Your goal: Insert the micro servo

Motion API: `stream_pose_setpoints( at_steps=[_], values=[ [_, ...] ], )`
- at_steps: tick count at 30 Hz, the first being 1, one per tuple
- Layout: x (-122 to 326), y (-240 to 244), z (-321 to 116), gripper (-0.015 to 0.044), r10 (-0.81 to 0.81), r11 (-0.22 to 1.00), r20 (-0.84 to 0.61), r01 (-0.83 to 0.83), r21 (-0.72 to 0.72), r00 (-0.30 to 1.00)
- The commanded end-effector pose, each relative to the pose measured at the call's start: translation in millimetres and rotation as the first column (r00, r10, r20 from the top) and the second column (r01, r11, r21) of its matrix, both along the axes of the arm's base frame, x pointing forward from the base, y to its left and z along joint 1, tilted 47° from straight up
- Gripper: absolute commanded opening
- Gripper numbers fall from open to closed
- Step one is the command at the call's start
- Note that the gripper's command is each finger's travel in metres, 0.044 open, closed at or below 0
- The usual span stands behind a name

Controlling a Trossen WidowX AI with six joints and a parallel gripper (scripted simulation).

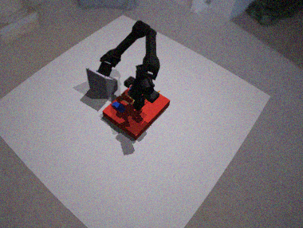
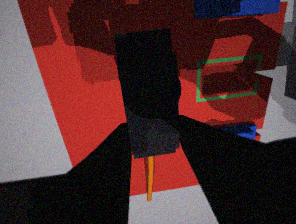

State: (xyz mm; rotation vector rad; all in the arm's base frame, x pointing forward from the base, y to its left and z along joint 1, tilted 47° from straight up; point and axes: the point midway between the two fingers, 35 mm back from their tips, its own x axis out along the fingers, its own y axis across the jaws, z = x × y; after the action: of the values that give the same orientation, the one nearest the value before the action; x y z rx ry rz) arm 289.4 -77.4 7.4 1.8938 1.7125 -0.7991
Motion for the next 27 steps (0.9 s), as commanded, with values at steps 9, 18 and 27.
stream_pose_setpoints(
  at_steps=[9,18,27],
  values=[
    [0.1,-1.7,-0.4,0.0000,0.294,0.956,0.301,-0.285,-0.074,0.907],
    [0.1,-1.7,-0.4,0.0000,0.479,0.873,0.480,-0.455,-0.174,0.735],
    [0.1,-1.8,-0.4,0.0000,0.621,0.757,0.609,-0.577,-0.305,0.493]
  ],
)
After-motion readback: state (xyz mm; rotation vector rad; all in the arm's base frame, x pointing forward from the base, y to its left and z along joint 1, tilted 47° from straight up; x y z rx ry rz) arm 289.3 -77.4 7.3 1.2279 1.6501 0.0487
